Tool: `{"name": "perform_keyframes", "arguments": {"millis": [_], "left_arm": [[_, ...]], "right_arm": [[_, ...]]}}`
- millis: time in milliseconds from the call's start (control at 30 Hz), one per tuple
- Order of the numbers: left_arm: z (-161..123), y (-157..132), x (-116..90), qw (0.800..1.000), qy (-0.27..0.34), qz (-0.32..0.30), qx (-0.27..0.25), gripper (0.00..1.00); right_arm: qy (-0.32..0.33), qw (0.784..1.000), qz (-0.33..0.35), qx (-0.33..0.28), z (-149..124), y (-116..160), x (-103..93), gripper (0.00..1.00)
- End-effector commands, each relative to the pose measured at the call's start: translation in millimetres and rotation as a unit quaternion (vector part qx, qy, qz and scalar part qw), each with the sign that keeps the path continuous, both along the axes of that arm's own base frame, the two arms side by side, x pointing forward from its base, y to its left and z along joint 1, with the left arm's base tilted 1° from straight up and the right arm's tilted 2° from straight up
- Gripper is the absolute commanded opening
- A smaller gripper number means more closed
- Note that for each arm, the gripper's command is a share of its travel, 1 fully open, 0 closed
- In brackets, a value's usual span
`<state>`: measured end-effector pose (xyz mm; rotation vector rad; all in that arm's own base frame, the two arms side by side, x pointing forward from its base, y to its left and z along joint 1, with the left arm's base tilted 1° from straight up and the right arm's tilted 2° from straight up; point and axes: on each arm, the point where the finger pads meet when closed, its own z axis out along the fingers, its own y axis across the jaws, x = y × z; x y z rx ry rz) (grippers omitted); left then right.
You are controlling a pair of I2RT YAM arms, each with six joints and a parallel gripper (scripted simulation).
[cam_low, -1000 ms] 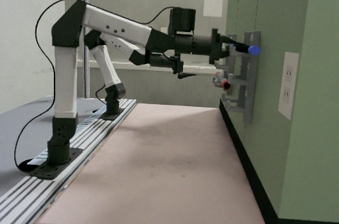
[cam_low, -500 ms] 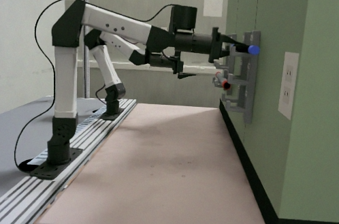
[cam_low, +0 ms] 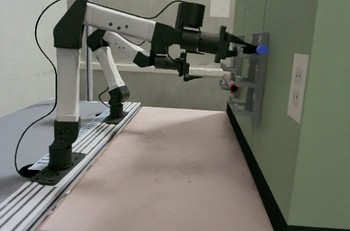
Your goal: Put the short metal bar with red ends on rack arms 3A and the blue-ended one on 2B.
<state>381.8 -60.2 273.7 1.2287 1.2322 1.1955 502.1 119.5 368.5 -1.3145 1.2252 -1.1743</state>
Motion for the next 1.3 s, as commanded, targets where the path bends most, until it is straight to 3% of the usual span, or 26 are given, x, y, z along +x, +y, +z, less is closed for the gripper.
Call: {"name": "perform_keyframes", "arguments": {"millis": [0, 1267], "left_arm": [[16, 0, -1, 1.0, -0.015, 0.002, -0.006, 1.0], [16, 0, -1, 1.0, -0.015, 0.002, -0.006, 1.0]], "right_arm": [[-0.053, 0.998, 0.003, 0.016, 52, 1, -7.8, 0.0], [-0.053, 0.998, 0.003, 0.016, 73, -1, -25.2, 0.0]]}}
